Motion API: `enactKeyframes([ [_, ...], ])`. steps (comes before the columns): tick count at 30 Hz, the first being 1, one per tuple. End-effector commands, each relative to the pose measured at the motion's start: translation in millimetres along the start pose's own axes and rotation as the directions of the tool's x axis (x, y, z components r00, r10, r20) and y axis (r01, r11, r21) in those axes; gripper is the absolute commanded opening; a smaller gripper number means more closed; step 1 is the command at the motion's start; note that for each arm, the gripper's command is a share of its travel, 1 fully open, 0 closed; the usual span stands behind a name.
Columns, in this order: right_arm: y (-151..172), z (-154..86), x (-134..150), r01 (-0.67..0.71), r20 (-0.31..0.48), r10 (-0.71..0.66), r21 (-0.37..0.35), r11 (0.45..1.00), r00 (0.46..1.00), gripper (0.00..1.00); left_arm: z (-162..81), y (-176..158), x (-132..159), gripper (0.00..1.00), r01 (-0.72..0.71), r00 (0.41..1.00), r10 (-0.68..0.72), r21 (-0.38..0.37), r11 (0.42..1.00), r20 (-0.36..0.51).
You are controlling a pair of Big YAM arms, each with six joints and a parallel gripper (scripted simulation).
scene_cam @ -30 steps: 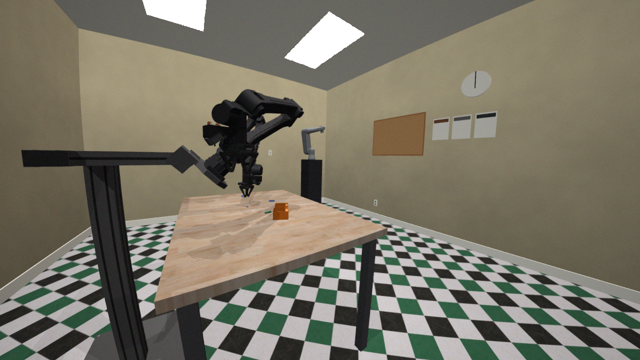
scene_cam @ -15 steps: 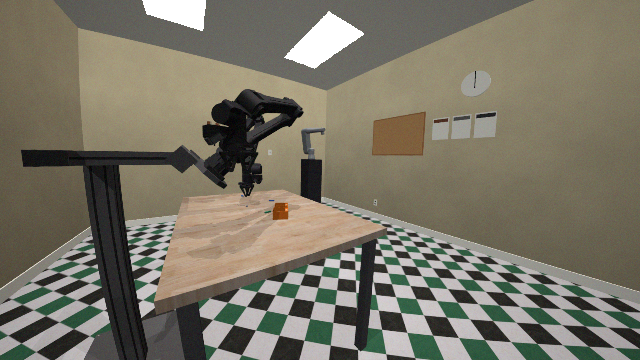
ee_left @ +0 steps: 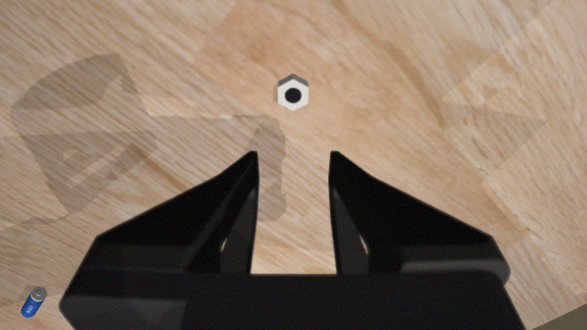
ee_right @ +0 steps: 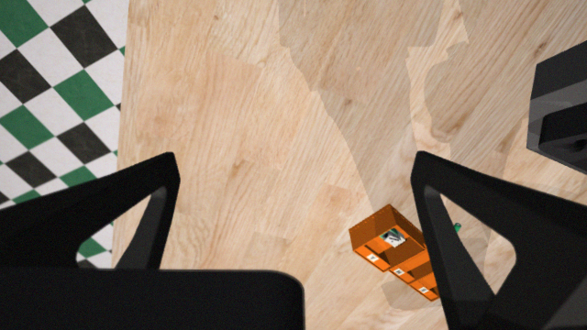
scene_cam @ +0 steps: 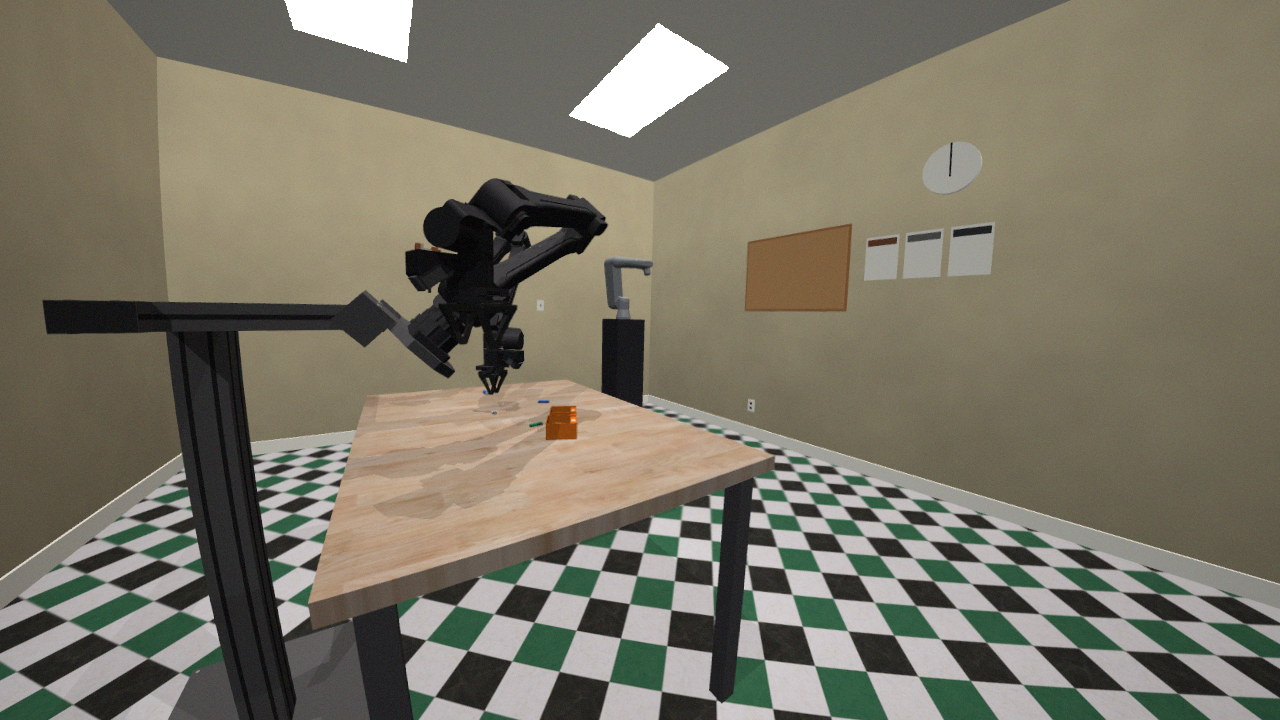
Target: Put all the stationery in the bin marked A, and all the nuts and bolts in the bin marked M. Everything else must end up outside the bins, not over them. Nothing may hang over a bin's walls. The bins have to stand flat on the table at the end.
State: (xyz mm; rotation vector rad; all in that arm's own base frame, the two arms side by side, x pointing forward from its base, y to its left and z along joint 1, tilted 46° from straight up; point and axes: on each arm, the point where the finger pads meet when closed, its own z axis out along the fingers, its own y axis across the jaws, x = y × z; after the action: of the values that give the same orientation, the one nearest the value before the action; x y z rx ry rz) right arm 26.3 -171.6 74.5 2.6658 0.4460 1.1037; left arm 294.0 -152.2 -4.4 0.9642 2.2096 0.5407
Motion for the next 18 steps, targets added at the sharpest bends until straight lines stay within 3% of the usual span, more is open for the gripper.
enactKeyframes([
  [1,11.7,-11.6,-5.2,-0.01,0.015,0.011,-0.016,1.0,1.0,1.0,1.9,-0.4,-0.9,0.3,0.001,1.0,-0.001,-0.001,1.0,-0.005],
  [18,11.7,-11.6,-5.2,-0.01,0.015,0.011,-0.016,1.0,1.0,1.0,-0.2,0.8,-2.3,0.3,0.001,1.0,-0.001,0.0,1.0,0.003],
])
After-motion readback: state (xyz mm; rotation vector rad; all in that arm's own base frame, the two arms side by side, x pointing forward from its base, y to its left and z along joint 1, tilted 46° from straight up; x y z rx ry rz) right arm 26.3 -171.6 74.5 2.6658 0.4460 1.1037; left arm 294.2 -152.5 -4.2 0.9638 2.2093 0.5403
